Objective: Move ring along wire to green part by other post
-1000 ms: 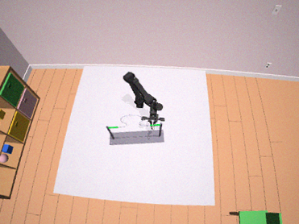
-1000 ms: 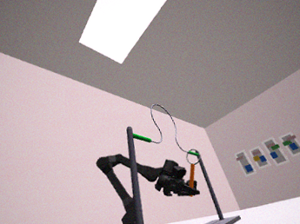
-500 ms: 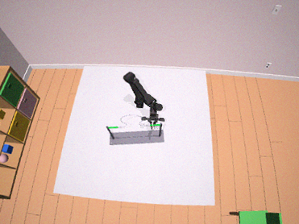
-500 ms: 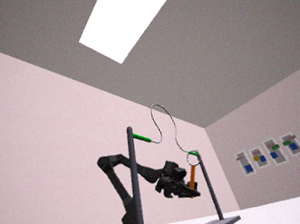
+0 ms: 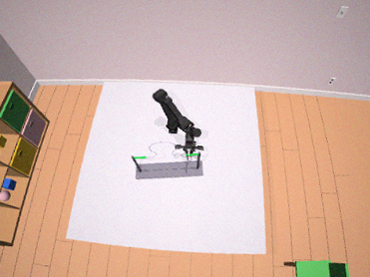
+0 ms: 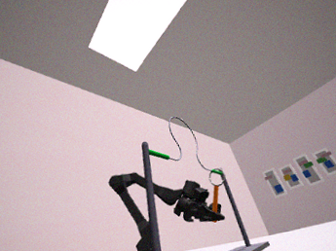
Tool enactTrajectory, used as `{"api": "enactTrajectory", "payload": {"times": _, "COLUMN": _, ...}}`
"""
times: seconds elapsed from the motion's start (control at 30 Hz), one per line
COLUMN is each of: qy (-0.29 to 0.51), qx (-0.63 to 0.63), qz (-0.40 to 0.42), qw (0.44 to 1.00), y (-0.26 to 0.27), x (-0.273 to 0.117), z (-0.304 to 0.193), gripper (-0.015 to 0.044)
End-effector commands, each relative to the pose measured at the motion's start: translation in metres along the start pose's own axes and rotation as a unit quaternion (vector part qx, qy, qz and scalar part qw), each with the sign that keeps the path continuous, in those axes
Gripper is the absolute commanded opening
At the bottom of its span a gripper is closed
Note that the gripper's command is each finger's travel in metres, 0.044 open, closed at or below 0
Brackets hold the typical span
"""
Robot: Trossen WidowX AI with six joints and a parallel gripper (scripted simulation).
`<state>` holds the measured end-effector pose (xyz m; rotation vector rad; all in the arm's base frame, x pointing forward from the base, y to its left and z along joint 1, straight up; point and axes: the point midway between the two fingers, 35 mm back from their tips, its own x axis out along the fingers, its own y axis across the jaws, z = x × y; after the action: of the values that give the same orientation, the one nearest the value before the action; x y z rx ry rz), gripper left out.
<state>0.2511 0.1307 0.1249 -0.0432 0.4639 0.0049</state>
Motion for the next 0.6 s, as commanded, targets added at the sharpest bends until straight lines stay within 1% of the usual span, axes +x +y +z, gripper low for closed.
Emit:
{"api": "enactTrajectory", "payload": {"times": 0.0, "qy": 0.0, "qx": 0.0, "qz": 0.0, "qw": 1.0, "y": 0.0, "x": 0.0, "z": 0.0, "gripper": 0.0113}}
{"api": "enactTrajectory", "payload": {"times": 0.07, "qy": 0.0, "qx": 0.0, "qz": 0.0, "qw": 1.0, "y": 0.0, "x": -0.001, "z": 0.0, "gripper": 0.016}}
{"api": "enactTrajectory", "payload": {"times": 0.57, "qy": 0.003, "qx": 0.002, "qz": -0.002, "qw": 1.0, "y": 0.001, "x": -0.045, "z": -0.001, "gripper": 0.016}}
